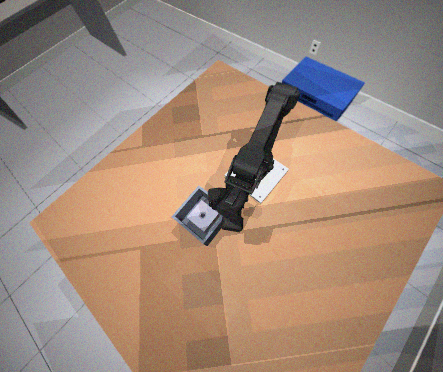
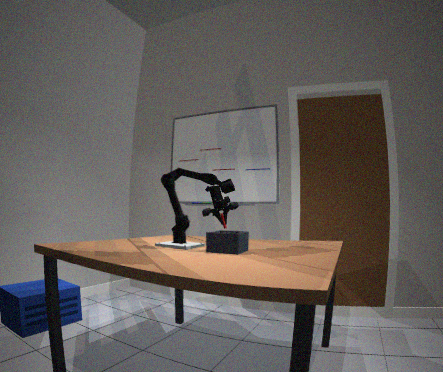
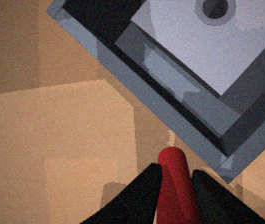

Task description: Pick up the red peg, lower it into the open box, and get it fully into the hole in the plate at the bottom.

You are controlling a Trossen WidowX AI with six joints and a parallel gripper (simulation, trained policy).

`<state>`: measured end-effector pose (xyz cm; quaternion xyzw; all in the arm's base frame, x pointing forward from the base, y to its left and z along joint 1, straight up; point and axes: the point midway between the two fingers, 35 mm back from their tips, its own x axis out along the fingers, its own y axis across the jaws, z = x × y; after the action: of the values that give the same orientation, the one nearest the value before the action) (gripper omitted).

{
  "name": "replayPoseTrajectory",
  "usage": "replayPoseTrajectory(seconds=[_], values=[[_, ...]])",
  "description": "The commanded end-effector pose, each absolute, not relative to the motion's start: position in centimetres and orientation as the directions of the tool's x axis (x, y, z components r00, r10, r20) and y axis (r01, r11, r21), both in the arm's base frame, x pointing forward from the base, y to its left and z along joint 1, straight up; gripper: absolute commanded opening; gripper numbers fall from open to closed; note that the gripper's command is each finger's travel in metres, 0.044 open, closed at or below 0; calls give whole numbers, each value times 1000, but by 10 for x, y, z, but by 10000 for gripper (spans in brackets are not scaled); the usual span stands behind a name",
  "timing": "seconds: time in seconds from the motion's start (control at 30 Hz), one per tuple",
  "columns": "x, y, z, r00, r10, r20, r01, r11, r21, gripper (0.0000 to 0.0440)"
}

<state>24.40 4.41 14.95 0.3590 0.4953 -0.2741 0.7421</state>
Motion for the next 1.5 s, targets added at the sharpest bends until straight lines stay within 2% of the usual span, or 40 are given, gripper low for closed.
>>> replayPoseTrajectory(seconds=[0.0, 0.63, 1.23, 1.33, 1.47], values=[[254, 30, 151, 360, -78, -930, 774, 581, 250, 0], [290, -21, 134, 354, -129, -926, 830, 500, 247, 4], [305, -38, 98, 268, -107, -957, 857, 481, 186, 12], [307, -40, 91, 249, -109, -962, 856, 490, 166, 47], [309, -44, 86, 228, -113, -967, 850, 508, 141, 143]])
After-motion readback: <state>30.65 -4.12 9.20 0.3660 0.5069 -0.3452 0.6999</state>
